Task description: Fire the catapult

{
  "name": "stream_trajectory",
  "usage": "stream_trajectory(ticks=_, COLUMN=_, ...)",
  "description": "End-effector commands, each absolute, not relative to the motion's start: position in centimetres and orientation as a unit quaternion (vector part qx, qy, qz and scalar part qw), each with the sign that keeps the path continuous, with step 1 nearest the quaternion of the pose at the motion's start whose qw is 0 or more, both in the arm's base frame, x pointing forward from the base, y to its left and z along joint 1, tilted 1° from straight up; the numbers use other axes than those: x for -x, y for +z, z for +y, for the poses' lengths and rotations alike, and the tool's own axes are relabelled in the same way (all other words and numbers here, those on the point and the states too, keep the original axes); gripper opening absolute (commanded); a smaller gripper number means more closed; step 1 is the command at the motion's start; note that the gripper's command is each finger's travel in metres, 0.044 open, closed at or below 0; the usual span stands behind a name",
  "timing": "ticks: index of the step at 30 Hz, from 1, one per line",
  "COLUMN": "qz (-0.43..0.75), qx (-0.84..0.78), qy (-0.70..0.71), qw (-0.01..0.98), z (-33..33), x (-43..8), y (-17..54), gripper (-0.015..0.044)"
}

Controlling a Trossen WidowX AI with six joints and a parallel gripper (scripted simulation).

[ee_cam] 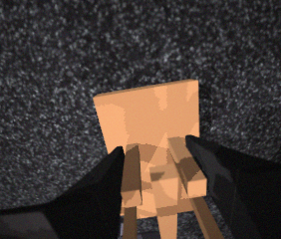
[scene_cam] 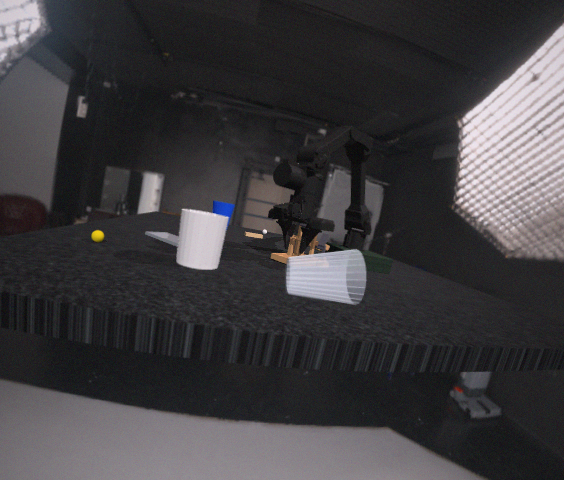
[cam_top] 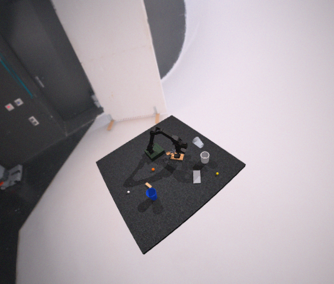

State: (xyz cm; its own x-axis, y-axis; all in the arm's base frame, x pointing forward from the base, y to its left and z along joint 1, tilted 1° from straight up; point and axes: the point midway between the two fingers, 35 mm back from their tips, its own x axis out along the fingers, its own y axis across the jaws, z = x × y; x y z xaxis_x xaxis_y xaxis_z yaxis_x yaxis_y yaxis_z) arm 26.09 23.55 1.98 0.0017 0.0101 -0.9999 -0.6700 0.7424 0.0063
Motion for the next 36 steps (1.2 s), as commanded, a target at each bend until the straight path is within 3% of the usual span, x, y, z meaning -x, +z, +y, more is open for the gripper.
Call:
stream_trajectory(ticks=1, qz=0.657, qx=0.250, qy=0.257, qw=0.663, z=23.6, x=-26.1, y=2.1, gripper=0.0000)
stream_trajectory(ticks=2, qz=0.657, qx=0.250, qy=0.257, qw=0.663, z=23.6, x=-26.1, y=2.1, gripper=0.0000)
stream_trajectory(ticks=15, qz=0.657, qx=0.250, qy=0.257, qw=0.663, z=23.6, x=-26.1, y=2.1, gripper=0.0341)
stream_trajectory(ticks=19, qz=0.657, qx=0.250, qy=0.257, qw=0.663, z=23.8, x=-26.4, y=6.2, gripper=0.0440)
stream_trajectory(ticks=23, qz=0.658, qx=0.250, qy=0.257, qw=0.662, z=23.5, x=-26.1, y=11.8, gripper=0.0440)
stream_trajectory(ticks=30, qz=0.657, qx=0.250, qy=0.257, qw=0.663, z=23.7, x=-26.3, y=10.6, gripper=0.0440)
stream_trajectory(ticks=36, qz=0.649, qx=0.247, qy=0.260, qw=0.671, z=23.3, x=-25.9, y=16.4, gripper=0.0440)
